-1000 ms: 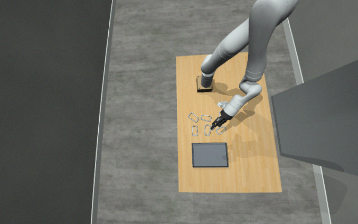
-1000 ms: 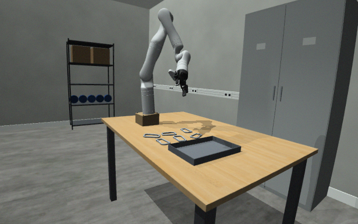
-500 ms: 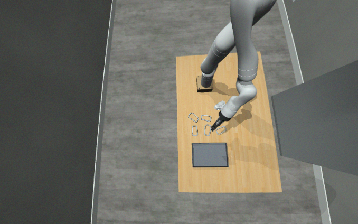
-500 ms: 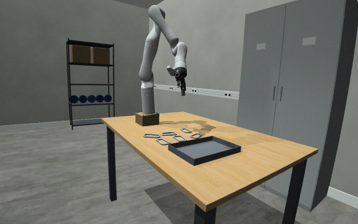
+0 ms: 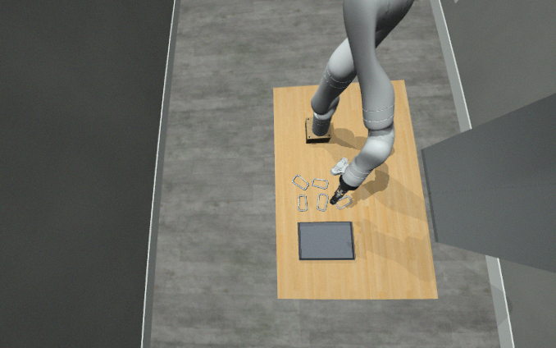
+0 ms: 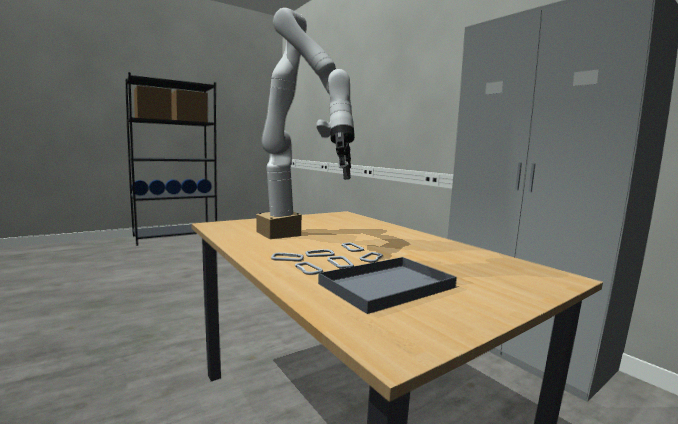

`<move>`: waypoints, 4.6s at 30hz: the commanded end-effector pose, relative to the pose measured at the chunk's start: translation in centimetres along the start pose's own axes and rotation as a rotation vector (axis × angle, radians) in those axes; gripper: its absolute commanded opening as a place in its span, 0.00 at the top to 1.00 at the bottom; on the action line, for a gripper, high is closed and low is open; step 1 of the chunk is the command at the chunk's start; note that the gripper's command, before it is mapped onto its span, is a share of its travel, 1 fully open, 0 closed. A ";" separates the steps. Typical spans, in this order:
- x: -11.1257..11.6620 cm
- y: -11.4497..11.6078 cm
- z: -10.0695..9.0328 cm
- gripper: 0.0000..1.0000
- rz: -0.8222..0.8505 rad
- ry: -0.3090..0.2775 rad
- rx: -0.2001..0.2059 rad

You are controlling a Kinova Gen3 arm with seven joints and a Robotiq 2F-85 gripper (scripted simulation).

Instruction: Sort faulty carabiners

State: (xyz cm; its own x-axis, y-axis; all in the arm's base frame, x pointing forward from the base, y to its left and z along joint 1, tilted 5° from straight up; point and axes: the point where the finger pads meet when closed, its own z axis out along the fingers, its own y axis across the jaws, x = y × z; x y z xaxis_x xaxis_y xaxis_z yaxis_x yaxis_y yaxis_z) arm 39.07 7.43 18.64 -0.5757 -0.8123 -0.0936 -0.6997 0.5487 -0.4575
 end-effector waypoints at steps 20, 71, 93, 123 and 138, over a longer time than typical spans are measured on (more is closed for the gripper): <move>-0.5 1.1 -0.6 0.00 -0.137 0.137 -0.447; 13.8 2.9 8.9 0.00 -0.144 0.132 -0.444; 18.5 3.5 12.0 0.00 -0.140 0.137 -0.447; 20.4 6.9 19.6 0.00 -0.138 0.137 -0.447; 20.4 6.9 19.6 0.00 -0.139 0.138 -0.446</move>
State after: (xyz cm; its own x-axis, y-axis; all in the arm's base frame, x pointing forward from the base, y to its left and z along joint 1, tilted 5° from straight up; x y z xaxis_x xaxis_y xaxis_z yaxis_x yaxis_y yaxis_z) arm 30.83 -9.20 -3.73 -0.4936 -0.8667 0.0721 -0.8697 0.4926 -0.0325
